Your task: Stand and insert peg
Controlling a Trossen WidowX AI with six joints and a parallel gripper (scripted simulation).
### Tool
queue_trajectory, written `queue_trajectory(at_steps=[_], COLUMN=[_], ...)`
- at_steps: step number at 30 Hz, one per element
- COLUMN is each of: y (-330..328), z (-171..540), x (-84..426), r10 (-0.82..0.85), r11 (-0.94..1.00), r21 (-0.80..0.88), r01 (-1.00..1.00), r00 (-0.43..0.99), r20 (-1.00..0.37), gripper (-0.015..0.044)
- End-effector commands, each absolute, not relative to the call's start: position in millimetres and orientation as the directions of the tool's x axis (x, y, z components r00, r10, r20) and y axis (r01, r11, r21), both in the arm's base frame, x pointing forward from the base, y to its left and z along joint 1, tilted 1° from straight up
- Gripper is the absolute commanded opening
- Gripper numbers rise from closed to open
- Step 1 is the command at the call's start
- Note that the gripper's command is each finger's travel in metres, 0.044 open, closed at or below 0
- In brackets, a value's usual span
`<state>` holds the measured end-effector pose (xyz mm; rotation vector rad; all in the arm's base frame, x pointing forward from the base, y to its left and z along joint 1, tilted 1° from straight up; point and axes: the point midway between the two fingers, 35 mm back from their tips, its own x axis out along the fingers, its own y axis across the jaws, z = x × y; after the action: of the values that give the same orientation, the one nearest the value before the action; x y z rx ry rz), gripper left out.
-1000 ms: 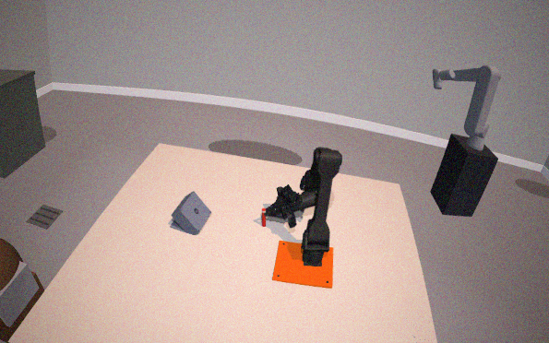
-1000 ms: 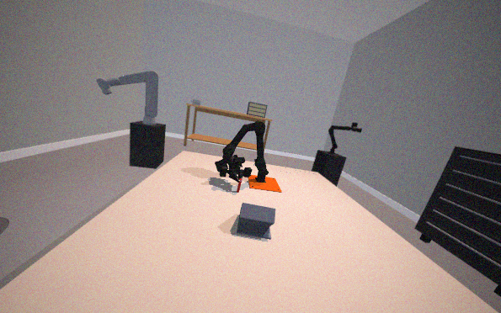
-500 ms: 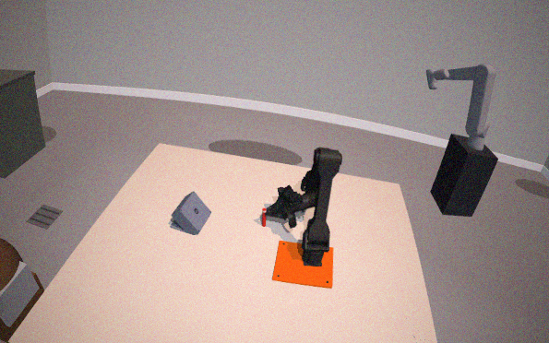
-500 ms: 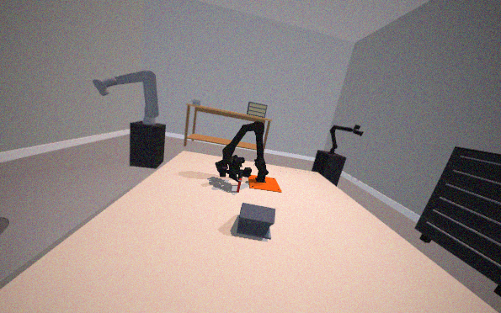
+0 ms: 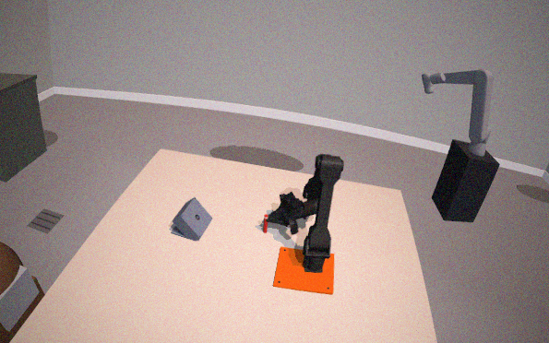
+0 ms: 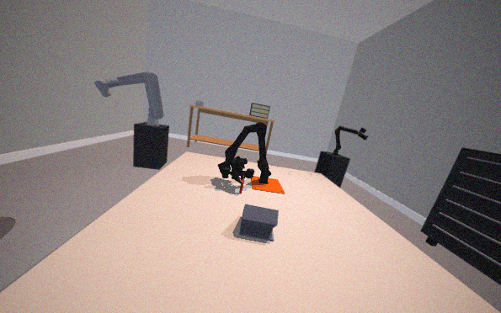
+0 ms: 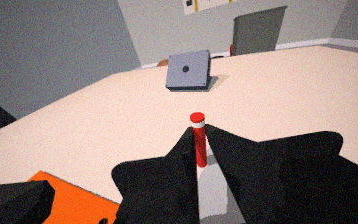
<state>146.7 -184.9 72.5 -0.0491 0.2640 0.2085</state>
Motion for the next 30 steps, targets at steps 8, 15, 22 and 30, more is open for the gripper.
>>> queue_trajectory(at_steps=[8,15,22,30], y=[-185.1,-185.1,-185.1,-185.1], z=[72.4,72.4,72.4,72.4], x=[146.4,146.4,146.4,146.4], r10=[0.197,0.197,0.197,0.197], r11=[0.978,0.978,0.978,0.978], r21=[-0.019,-0.019,-0.019,-0.019], r01=[-0.209,-0.209,-0.209,-0.209], r00=[0.945,0.945,0.945,0.945], r20=[-0.262,-0.262,-0.262,-0.262], gripper=[0.013,0.013,0.013,0.013])
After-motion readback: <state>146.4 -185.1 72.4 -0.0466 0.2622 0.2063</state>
